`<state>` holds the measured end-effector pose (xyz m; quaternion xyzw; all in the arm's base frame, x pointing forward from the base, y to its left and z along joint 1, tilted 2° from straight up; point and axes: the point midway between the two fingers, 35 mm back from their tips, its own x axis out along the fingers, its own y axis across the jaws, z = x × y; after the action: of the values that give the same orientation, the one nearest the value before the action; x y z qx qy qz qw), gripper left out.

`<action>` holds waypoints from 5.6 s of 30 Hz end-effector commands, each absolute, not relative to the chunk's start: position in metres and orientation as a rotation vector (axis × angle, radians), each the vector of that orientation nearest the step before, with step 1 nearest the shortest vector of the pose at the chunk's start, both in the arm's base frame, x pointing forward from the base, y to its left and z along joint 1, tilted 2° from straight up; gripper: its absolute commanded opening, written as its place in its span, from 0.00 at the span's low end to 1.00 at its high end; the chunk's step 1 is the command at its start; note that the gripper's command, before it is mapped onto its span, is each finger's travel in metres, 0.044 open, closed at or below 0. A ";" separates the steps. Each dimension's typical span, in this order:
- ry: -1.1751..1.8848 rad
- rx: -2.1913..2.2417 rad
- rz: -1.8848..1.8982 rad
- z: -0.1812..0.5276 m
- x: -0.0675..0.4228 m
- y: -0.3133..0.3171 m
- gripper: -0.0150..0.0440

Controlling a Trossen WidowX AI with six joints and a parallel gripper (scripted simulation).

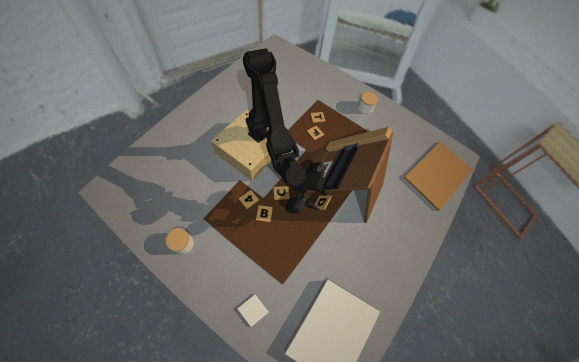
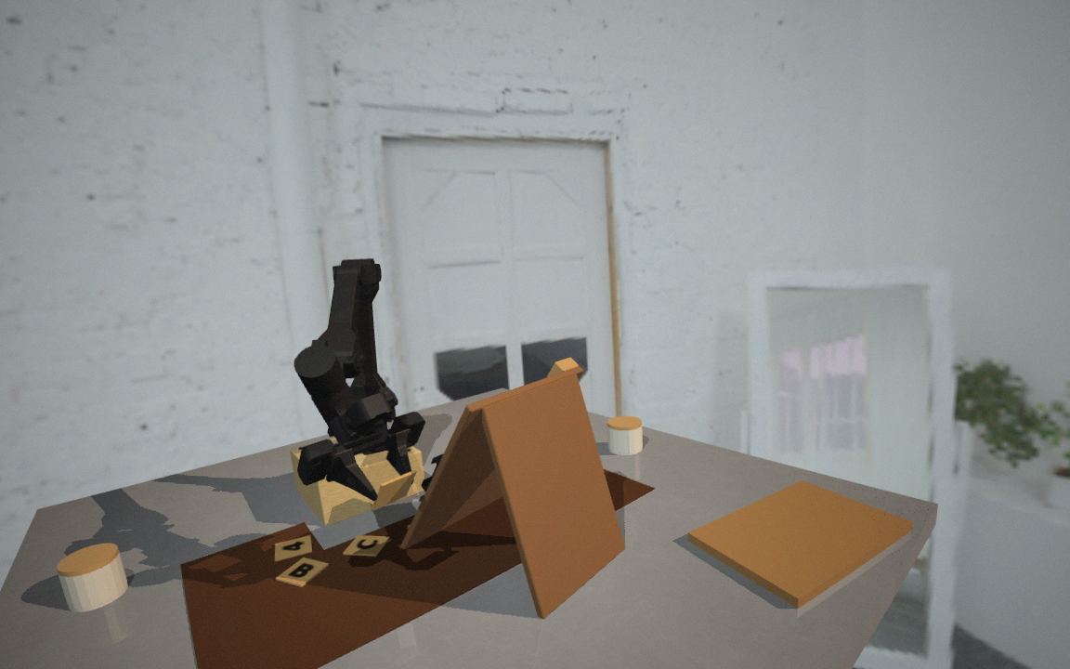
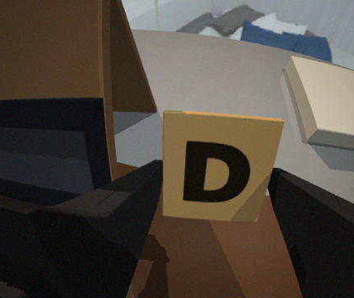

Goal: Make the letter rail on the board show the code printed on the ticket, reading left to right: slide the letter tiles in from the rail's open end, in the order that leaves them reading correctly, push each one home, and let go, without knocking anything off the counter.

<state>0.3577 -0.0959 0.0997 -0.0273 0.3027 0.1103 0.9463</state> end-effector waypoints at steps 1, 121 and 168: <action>0.620 -0.051 0.223 0.099 0.357 -0.093 0.25; 0.620 -0.046 0.225 0.100 0.343 -0.034 0.25; 0.620 -0.044 0.225 0.101 0.339 -0.013 0.25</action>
<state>0.3391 -0.0157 0.1016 -0.0235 0.3037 0.1113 0.9459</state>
